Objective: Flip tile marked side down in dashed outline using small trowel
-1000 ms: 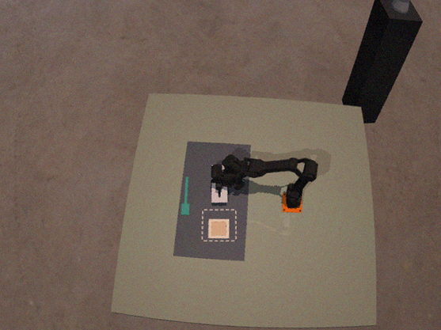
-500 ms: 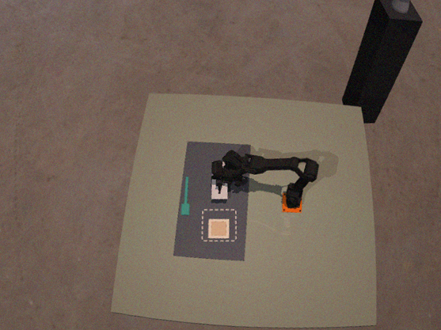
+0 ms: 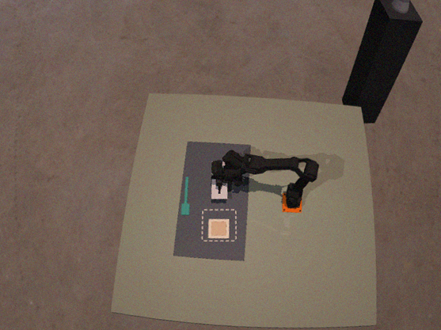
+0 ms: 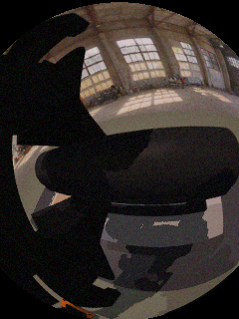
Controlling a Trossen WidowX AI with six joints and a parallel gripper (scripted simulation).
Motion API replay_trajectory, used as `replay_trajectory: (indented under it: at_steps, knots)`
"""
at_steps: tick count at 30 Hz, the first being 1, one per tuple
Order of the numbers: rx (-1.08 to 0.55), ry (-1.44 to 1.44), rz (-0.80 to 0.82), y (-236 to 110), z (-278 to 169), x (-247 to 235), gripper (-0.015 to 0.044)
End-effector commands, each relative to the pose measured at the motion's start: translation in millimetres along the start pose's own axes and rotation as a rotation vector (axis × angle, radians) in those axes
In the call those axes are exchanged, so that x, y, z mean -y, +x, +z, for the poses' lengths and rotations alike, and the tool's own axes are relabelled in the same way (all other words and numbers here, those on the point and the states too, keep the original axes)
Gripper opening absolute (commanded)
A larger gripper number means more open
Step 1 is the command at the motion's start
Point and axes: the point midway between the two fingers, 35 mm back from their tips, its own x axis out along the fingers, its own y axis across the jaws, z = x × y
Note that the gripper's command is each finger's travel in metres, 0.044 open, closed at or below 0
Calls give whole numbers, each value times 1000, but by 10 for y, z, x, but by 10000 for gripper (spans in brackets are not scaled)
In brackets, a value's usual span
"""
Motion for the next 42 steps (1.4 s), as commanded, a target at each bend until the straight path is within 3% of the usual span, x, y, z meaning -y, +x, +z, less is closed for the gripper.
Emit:
replay_trajectory:
  at_steps: [1,25,42]
  knots:
    - [-2,-8,14,-15,-2,-50,0]
    - [-1,0,-3,2,4,8,0]
    - [-63,-70,-58,48,494,259,0]
